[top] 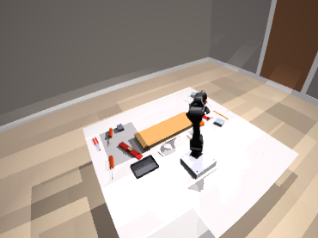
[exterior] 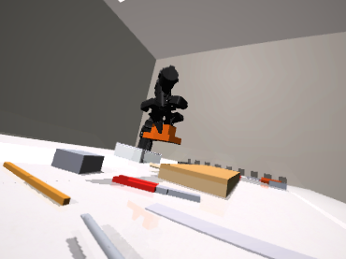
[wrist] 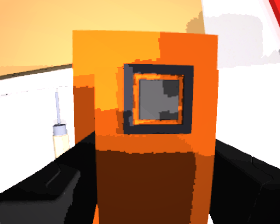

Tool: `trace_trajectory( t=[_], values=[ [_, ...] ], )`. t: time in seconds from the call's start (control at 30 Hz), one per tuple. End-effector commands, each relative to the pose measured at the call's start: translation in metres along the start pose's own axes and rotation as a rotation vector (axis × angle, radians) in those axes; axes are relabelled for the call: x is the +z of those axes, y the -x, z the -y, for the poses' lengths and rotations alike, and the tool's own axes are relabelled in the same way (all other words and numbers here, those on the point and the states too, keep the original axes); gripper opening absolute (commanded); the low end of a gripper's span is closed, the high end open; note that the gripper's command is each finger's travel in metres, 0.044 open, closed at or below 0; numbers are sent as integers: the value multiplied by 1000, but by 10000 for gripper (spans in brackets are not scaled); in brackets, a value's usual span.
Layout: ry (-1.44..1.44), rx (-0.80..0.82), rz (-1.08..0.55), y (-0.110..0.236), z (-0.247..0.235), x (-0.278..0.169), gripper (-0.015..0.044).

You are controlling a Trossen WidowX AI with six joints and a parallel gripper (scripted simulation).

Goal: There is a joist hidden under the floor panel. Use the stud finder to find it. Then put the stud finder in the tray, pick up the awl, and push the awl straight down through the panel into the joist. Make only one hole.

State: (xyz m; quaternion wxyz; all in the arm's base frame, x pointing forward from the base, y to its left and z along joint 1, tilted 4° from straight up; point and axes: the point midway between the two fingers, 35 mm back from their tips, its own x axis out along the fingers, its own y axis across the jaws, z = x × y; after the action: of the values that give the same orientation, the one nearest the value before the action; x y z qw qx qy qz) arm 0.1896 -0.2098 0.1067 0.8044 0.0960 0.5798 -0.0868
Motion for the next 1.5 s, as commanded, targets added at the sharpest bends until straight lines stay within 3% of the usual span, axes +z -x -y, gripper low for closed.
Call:
trace_trajectory(
  t=[0.0, 0.83, 1.47],
  values=[
    [17, 2, 7, 1, 2, 19, 0],
    [144, 38, 20, -23, -9, 135, 0],
    [148, 40, 20, -48, -9, 134, 0]
  ],
)
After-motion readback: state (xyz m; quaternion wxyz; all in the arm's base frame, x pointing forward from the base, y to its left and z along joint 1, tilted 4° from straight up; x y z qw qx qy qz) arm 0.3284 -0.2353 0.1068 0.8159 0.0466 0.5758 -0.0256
